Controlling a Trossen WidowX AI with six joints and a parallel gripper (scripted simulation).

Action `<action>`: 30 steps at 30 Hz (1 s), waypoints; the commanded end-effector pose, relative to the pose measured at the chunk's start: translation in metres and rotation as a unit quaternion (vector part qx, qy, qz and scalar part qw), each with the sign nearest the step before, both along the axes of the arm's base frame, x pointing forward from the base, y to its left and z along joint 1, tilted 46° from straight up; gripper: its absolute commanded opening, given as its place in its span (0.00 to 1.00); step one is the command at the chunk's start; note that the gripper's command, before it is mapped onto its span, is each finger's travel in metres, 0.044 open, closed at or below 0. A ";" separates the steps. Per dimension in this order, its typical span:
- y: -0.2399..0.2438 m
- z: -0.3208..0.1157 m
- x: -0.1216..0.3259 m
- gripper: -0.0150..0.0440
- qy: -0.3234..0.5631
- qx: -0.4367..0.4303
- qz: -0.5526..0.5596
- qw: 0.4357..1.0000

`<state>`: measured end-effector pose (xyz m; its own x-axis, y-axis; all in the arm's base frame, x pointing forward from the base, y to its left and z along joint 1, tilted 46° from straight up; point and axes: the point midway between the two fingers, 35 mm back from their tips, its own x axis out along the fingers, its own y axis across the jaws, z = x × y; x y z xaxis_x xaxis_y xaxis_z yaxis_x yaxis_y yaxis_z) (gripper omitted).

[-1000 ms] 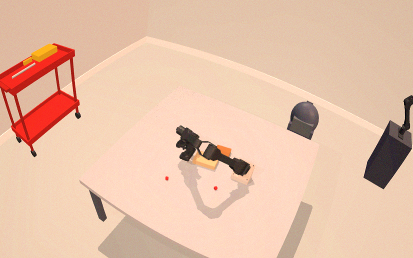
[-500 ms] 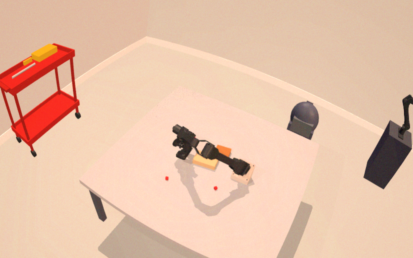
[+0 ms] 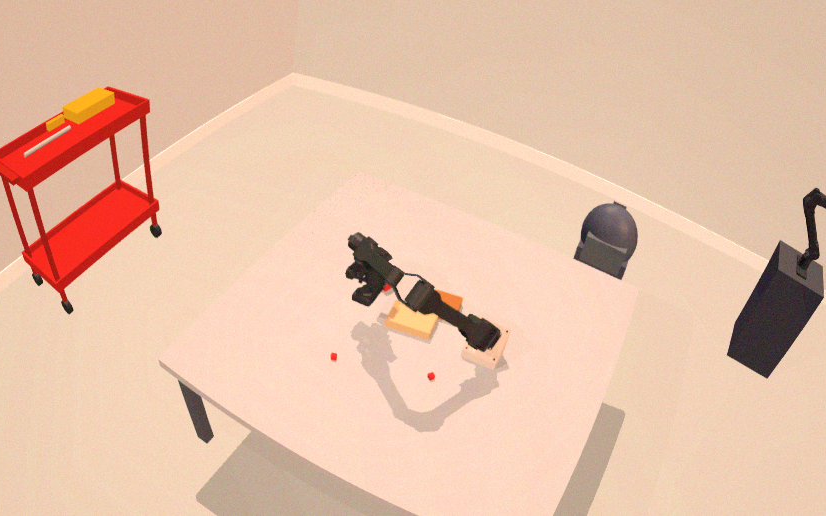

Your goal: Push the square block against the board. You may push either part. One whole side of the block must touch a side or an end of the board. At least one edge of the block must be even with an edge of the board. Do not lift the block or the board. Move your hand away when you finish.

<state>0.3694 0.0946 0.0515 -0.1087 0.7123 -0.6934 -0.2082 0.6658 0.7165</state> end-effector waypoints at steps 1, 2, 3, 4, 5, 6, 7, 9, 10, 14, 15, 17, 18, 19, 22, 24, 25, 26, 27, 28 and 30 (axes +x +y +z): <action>-0.013 -0.011 -0.009 0.25 -0.013 0.000 0.016 1.000; -0.020 -0.017 -0.015 0.25 -0.022 0.001 0.027 0.999; -0.024 -0.020 -0.019 0.25 -0.027 0.001 0.033 0.999; -0.025 -0.021 -0.020 0.25 -0.028 0.002 0.035 0.999; -0.025 -0.021 -0.020 0.25 -0.028 0.002 0.035 0.999; -0.025 -0.021 -0.020 0.25 -0.028 0.002 0.035 0.999; -0.025 -0.021 -0.020 0.25 -0.028 0.002 0.035 0.999; -0.016 -0.030 -0.021 0.25 -0.028 0.001 0.035 0.999; -0.005 -0.041 -0.022 0.25 -0.029 0.002 0.035 0.999; 0.014 -0.059 -0.027 0.25 -0.028 0.003 0.035 0.999; 0.014 -0.059 -0.027 0.25 -0.028 0.003 0.035 0.999; 0.014 -0.059 -0.027 0.25 -0.028 0.003 0.035 0.999; 0.014 -0.059 -0.027 0.25 -0.028 0.003 0.035 0.999; 0.014 -0.059 -0.028 0.25 -0.028 0.003 0.035 0.999; 0.013 -0.060 -0.029 0.25 -0.028 0.003 0.035 0.999; 0.013 -0.060 -0.030 0.25 -0.028 0.003 0.035 0.999; 0.012 -0.060 -0.031 0.25 -0.028 0.003 0.035 0.999; 0.012 -0.060 -0.032 0.25 -0.028 0.003 0.035 0.999; 0.012 -0.060 -0.032 0.25 -0.028 0.003 0.035 0.999; 0.012 -0.060 -0.033 0.25 -0.028 0.003 0.035 0.999; 0.011 -0.060 -0.034 0.25 -0.028 0.003 0.035 0.999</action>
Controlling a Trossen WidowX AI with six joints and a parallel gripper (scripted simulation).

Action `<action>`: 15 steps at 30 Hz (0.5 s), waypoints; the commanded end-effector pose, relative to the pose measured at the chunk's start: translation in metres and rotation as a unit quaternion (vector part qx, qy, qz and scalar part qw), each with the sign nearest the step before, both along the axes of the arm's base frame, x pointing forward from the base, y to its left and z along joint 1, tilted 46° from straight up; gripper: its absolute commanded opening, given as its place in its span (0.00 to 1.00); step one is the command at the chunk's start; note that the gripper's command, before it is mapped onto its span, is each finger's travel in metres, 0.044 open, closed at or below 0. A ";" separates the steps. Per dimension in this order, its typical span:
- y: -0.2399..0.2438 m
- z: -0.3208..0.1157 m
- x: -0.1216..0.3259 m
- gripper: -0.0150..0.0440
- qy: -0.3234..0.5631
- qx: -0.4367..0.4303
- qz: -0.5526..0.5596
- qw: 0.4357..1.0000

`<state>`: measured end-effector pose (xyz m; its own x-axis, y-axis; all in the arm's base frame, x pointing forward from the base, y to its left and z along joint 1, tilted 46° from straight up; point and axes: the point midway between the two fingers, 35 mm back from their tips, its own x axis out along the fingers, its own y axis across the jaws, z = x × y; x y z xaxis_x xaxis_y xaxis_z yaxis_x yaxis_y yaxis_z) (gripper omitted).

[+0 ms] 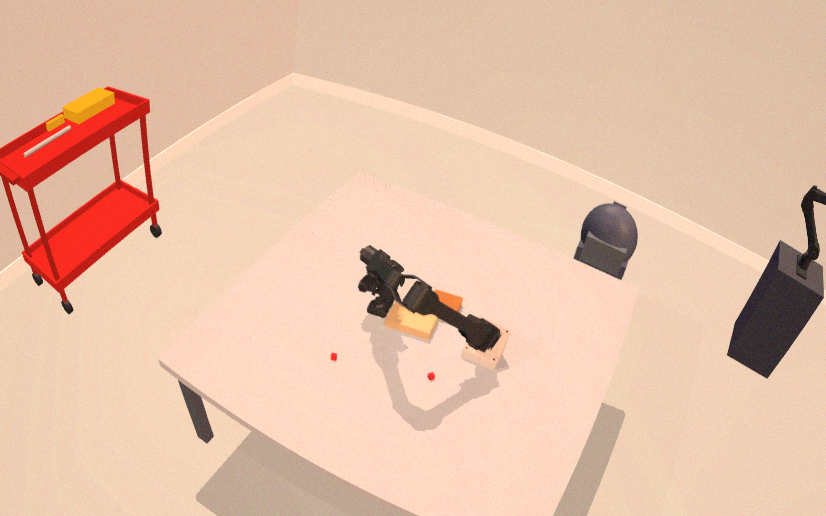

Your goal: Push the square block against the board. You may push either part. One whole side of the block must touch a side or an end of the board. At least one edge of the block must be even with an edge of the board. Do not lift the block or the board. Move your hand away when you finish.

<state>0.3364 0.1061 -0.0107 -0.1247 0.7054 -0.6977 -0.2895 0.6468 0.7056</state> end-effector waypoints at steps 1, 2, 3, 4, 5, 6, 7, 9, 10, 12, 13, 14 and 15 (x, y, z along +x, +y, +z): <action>-0.001 0.002 -0.002 0.25 -0.004 0.002 0.000 1.000; -0.001 0.001 -0.003 0.25 -0.004 0.002 0.000 1.000; -0.001 0.001 -0.004 0.25 -0.004 0.002 0.000 1.000; -0.001 0.001 -0.004 0.25 -0.004 0.002 0.000 1.000; -0.002 0.001 -0.005 0.25 -0.004 0.002 0.000 1.000; -0.002 0.001 -0.006 0.25 -0.004 0.002 0.000 1.000; -0.002 0.001 -0.006 0.25 -0.004 0.002 0.000 1.000; -0.003 0.001 -0.008 0.25 -0.004 0.002 0.000 1.000; -0.003 0.001 -0.008 0.25 -0.004 0.002 0.000 1.000; -0.004 0.000 -0.010 0.25 -0.003 0.002 0.000 1.000; -0.004 0.000 -0.010 0.25 -0.003 0.002 0.000 1.000; -0.004 0.000 -0.011 0.25 -0.003 0.002 0.000 1.000; -0.004 0.000 -0.012 0.25 -0.003 0.002 0.000 1.000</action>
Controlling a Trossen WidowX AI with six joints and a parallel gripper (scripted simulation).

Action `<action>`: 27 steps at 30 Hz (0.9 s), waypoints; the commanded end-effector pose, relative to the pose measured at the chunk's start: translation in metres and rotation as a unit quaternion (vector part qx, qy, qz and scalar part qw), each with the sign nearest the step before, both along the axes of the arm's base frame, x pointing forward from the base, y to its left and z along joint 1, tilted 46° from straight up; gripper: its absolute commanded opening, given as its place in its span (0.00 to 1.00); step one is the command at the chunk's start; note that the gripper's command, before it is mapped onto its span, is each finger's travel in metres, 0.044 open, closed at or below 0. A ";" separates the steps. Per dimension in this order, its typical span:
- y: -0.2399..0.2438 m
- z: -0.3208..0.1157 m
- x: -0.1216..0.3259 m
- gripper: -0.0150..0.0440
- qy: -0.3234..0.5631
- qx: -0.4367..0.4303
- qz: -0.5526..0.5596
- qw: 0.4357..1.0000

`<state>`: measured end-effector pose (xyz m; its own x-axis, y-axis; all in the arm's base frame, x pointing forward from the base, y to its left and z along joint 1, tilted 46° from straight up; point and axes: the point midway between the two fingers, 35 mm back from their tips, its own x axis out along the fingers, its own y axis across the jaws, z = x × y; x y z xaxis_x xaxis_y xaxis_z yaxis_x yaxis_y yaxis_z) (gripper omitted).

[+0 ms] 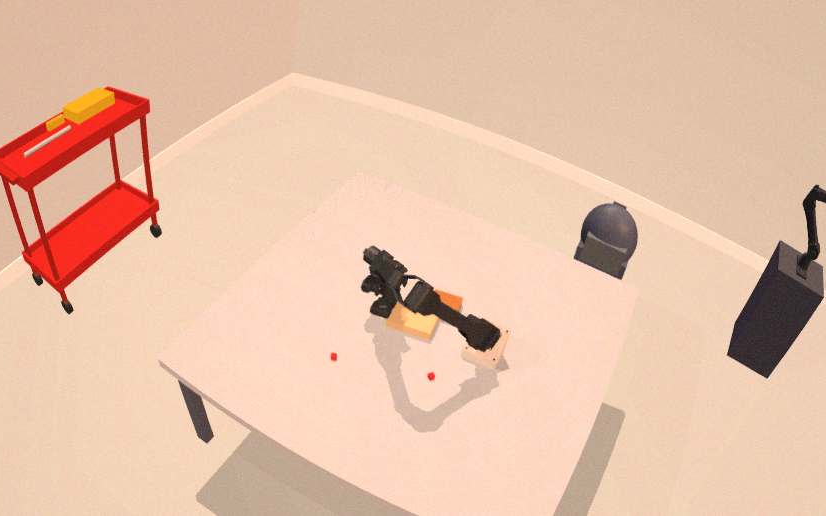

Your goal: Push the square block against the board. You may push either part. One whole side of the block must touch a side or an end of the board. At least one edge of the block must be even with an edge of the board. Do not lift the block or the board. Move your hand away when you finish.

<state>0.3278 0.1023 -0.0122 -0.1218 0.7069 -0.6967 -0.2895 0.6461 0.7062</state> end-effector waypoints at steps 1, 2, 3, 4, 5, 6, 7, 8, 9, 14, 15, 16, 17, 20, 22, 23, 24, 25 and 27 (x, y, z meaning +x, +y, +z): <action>-0.001 0.001 -0.004 0.25 -0.002 0.001 0.001 1.000; -0.001 0.001 -0.004 0.25 -0.002 0.001 0.001 1.000; -0.001 0.001 -0.005 0.25 -0.002 0.001 0.001 1.000; -0.001 0.001 -0.006 0.25 -0.002 0.001 0.001 1.000; -0.002 0.001 -0.006 0.25 -0.002 0.001 0.001 1.000; -0.002 0.001 -0.007 0.25 -0.002 0.001 0.001 1.000; -0.002 0.001 -0.008 0.25 -0.002 0.001 0.001 1.000; -0.002 0.001 -0.008 0.25 -0.002 0.000 0.001 1.000; -0.003 0.001 -0.009 0.25 -0.002 0.000 0.001 1.000; -0.004 0.000 -0.013 0.25 -0.002 0.000 0.001 1.000; -0.004 0.000 -0.013 0.25 -0.002 0.000 0.001 1.000; -0.004 0.000 -0.014 0.25 -0.002 0.000 0.001 1.000; -0.005 0.000 -0.015 0.25 -0.002 0.000 0.001 1.000; -0.005 -0.001 -0.017 0.25 -0.002 0.000 0.001 1.000; -0.006 -0.001 -0.018 0.25 -0.002 0.000 0.001 1.000; -0.006 -0.001 -0.019 0.25 -0.002 0.000 0.001 1.000; -0.006 -0.001 -0.020 0.25 -0.002 0.000 0.001 1.000; -0.006 -0.001 -0.020 0.25 -0.002 0.000 0.001 1.000; -0.007 -0.001 -0.022 0.25 -0.002 0.000 0.001 1.000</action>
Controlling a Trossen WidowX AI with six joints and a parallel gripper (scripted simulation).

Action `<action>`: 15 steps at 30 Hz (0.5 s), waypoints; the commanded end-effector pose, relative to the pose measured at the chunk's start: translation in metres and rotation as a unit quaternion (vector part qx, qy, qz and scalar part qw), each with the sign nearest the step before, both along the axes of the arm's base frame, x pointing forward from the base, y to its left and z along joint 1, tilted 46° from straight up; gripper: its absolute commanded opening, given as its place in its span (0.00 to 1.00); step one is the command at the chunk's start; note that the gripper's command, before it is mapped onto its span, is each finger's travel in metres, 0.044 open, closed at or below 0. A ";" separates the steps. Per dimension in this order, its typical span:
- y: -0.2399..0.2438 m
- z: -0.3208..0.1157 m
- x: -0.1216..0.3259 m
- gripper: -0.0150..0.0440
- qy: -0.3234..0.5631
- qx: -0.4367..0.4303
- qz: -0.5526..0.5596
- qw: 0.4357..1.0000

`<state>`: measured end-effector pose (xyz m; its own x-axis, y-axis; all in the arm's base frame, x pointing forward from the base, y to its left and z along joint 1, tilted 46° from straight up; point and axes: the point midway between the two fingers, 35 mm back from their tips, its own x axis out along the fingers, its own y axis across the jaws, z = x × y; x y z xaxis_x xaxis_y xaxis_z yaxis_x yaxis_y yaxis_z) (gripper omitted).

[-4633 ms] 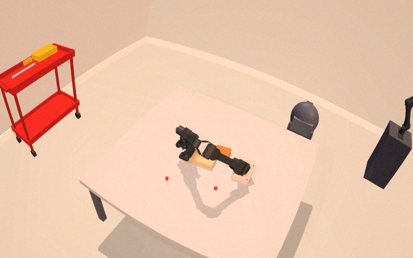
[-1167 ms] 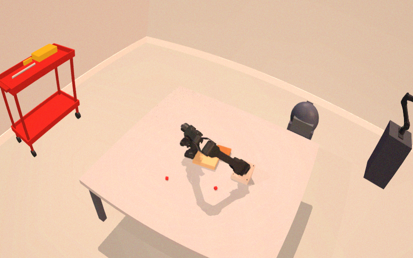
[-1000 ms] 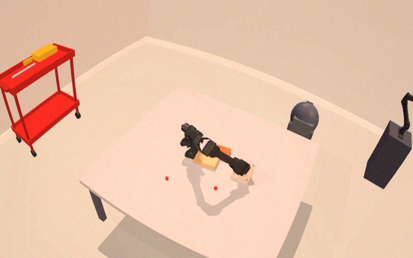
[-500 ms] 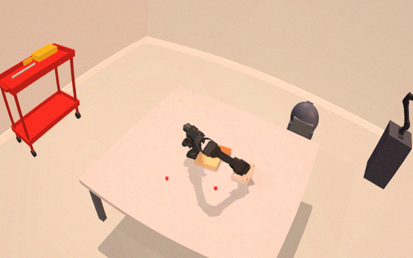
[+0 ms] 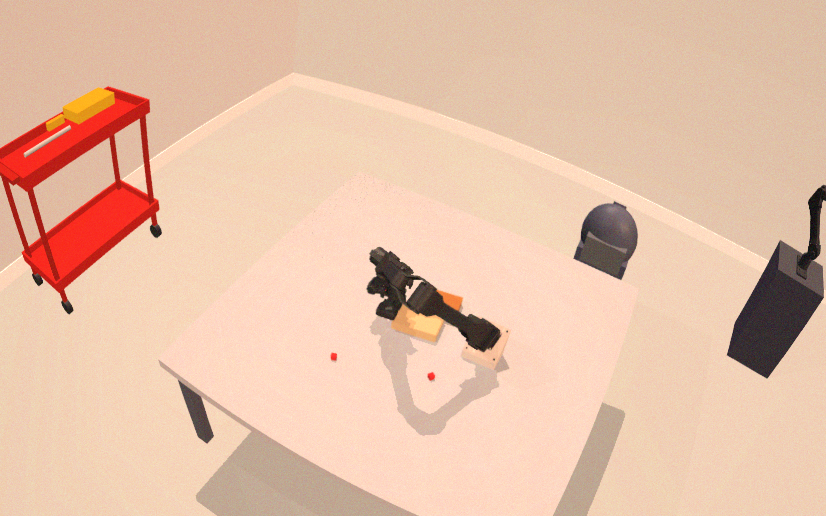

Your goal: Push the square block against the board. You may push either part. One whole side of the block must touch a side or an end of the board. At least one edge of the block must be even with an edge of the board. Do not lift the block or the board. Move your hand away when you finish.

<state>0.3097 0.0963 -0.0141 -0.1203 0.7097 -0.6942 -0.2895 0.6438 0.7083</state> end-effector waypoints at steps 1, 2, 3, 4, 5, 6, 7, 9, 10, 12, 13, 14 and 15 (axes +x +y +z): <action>-0.001 0.000 -0.004 0.25 -0.001 -0.002 0.002 1.000; -0.001 0.000 -0.005 0.25 -0.001 -0.002 0.002 1.000; -0.002 0.000 -0.006 0.25 -0.001 -0.002 0.002 1.000; -0.002 0.000 -0.006 0.25 -0.001 -0.002 0.002 1.000; -0.002 0.000 -0.007 0.25 -0.001 -0.002 0.002 1.000; -0.002 0.000 -0.008 0.25 -0.001 -0.002 0.002 1.000; -0.002 0.000 -0.009 0.25 -0.001 -0.002 0.002 1.000; -0.003 0.000 -0.010 0.25 -0.001 -0.002 0.002 1.000; -0.003 -0.001 -0.011 0.25 -0.001 -0.002 0.002 1.000; -0.003 -0.001 -0.012 0.25 -0.001 -0.002 0.002 1.000; -0.004 -0.001 -0.013 0.25 -0.001 -0.002 0.002 1.000; -0.004 -0.001 -0.014 0.25 -0.001 -0.002 0.002 1.000; -0.004 -0.001 -0.014 0.25 -0.001 -0.002 0.002 1.000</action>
